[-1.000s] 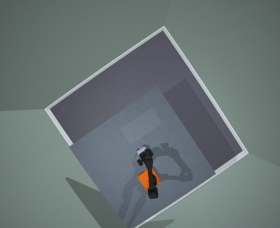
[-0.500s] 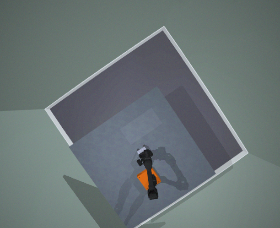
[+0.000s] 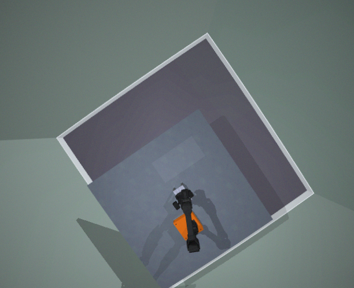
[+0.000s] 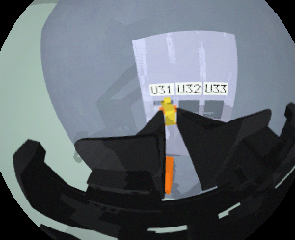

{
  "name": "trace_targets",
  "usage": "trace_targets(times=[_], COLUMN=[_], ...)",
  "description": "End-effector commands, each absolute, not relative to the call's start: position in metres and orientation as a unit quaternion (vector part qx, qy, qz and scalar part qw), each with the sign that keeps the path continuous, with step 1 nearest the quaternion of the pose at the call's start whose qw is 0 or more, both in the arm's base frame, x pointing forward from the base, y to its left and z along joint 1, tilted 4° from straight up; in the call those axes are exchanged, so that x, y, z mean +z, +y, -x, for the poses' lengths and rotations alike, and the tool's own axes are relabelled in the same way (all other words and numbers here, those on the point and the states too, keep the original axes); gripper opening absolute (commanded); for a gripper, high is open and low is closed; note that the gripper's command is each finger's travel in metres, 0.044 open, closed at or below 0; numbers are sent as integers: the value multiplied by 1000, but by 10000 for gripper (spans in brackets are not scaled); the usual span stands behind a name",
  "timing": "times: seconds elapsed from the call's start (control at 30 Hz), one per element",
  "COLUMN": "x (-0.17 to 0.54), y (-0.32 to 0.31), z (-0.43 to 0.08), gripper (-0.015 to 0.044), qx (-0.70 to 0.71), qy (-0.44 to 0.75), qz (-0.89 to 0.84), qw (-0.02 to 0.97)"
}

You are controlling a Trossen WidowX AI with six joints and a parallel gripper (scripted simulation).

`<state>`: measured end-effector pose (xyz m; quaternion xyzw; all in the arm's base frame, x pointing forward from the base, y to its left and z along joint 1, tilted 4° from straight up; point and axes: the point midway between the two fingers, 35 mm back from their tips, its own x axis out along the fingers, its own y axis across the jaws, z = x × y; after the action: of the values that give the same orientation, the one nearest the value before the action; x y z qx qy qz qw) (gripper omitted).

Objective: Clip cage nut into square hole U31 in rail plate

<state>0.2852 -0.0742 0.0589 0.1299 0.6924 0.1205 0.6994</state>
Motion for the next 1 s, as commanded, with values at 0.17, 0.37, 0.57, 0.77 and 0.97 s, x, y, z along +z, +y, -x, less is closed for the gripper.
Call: trace_targets(times=[0.17,0.37,0.57,0.77,0.97], x=[60,60,61,61,61], y=[-74,-73,-73,-72,-72], z=[-285,-286,-286,-286,-286], gripper=[36,36,36,36,36], qx=[111,105,103,99,93], qy=[693,694,694,695,696], qz=[-122,-116,-114,-110,-105], qw=[702,703,703,704,704])
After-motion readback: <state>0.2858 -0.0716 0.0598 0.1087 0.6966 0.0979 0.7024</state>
